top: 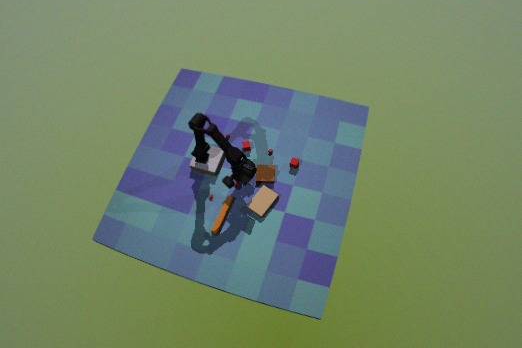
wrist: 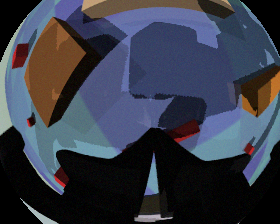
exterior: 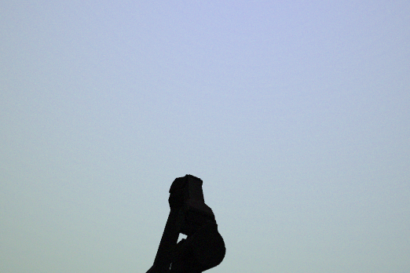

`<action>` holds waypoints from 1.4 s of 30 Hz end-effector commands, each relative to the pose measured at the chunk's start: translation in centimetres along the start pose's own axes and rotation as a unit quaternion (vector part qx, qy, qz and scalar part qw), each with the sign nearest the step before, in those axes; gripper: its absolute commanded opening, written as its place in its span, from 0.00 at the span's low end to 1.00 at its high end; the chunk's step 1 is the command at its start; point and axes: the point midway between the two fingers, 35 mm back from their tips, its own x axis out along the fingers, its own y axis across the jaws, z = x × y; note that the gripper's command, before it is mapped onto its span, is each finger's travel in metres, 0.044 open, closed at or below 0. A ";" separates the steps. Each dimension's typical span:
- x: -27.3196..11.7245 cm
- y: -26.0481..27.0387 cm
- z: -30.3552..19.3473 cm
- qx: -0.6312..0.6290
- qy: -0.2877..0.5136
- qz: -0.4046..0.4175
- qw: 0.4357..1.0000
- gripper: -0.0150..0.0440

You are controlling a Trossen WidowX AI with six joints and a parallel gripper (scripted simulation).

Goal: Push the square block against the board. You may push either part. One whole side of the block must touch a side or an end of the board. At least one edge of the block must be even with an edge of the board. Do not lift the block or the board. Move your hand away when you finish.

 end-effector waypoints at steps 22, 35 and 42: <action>0.2 -0.2 -1.5 0.002 0.002 -0.003 1.000 0.25; 0.2 -0.2 -1.5 0.002 0.002 -0.003 1.000 0.25; 0.2 -0.2 -1.5 0.002 0.002 -0.003 1.000 0.25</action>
